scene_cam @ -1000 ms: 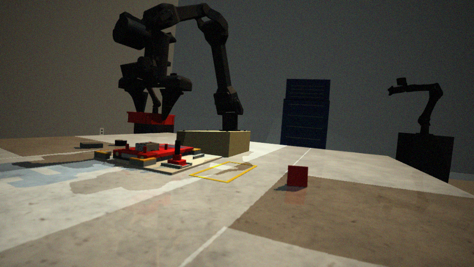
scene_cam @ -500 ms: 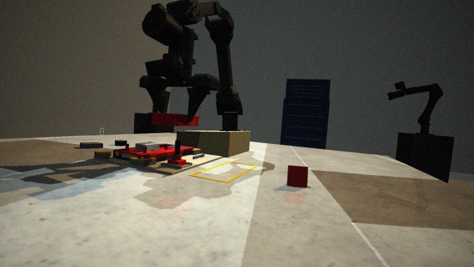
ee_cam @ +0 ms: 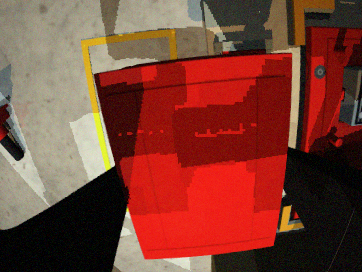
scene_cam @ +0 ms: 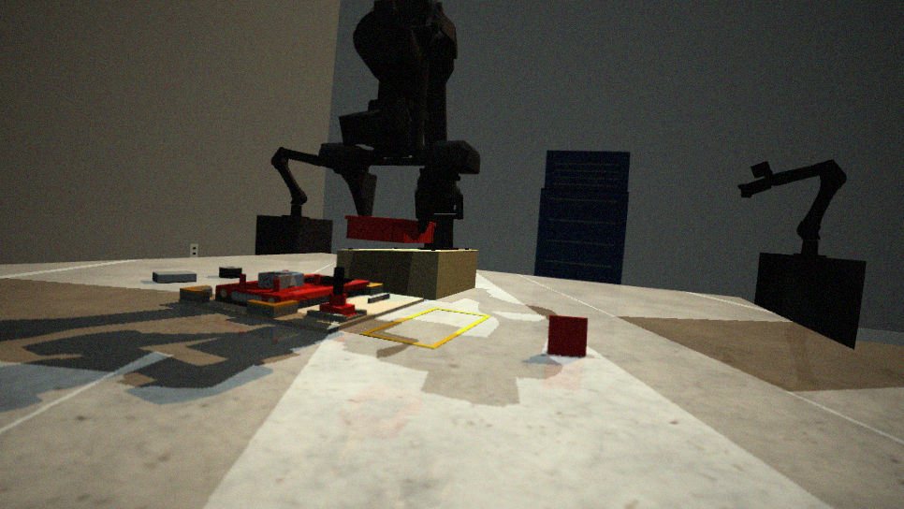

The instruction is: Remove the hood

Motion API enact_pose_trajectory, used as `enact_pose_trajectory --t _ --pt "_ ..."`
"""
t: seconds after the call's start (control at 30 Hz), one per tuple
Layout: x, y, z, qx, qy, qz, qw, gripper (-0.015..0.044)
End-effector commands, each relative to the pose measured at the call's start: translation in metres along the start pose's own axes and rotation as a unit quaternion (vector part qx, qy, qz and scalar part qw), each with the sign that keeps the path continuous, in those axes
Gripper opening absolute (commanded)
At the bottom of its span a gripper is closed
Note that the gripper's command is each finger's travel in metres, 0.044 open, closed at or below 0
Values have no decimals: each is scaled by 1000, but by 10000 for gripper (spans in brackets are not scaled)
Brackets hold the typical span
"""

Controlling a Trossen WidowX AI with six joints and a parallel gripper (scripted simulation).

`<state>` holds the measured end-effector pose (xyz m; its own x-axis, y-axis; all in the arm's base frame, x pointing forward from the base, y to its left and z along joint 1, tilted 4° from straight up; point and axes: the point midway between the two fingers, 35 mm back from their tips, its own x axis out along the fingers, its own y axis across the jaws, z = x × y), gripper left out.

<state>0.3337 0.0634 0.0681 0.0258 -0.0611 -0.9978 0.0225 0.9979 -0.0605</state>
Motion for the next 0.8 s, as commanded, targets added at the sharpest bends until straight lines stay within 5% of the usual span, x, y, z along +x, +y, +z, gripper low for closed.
enact_pose_trajectory --t 0.0,0.77 --pt "0 16 -6 2 3 2 1000 0" --pt "7 54 -21 3 4 2 1000 0"
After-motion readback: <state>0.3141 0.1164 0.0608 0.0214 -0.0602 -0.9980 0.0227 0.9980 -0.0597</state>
